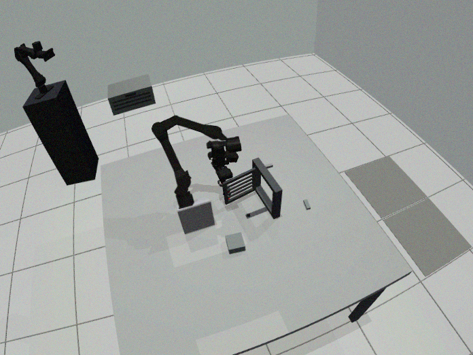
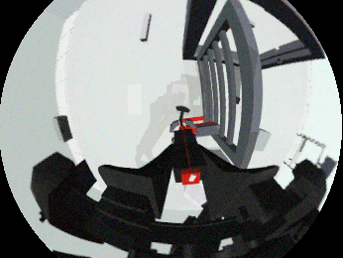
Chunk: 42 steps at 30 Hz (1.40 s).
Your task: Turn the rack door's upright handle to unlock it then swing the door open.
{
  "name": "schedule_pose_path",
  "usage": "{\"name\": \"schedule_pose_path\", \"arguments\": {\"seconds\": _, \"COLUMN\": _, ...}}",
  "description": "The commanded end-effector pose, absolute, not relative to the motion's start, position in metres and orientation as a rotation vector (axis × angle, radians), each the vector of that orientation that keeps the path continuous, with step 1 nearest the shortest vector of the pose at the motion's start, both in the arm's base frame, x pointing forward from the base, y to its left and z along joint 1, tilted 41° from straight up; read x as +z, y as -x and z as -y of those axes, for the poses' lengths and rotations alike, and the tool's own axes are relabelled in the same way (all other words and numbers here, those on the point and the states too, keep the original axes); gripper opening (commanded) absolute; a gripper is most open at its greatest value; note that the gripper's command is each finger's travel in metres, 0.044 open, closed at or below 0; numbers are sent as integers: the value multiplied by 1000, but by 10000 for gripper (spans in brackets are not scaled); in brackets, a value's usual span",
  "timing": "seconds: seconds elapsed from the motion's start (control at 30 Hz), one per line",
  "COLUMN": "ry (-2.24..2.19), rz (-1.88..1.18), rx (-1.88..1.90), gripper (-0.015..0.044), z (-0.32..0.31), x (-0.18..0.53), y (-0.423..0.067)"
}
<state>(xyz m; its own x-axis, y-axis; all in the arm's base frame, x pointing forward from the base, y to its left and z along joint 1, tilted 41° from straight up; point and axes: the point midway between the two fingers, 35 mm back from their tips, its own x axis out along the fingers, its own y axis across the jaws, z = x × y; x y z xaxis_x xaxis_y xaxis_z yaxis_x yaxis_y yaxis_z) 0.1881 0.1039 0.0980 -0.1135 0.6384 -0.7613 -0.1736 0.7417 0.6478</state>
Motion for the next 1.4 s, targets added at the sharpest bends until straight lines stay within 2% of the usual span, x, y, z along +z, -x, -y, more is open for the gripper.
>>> {"name": "schedule_pose_path", "arguments": {"seconds": 0.0, "ry": -447, "rz": -1564, "rx": 672, "gripper": 24, "z": -112, "x": 105, "y": -189}}
{"name": "schedule_pose_path", "arguments": {"seconds": 0.7, "ry": -500, "rz": -1591, "rx": 621, "gripper": 24, "z": -121, "x": 112, "y": -190}}
{"name": "schedule_pose_path", "arguments": {"seconds": 1.03, "ry": -500, "rz": -1591, "rx": 621, "gripper": 286, "z": -121, "x": 112, "y": -190}}
{"name": "schedule_pose_path", "arguments": {"seconds": 1.37, "ry": -497, "rz": -1590, "rx": 618, "gripper": 296, "z": -113, "x": 120, "y": -192}}
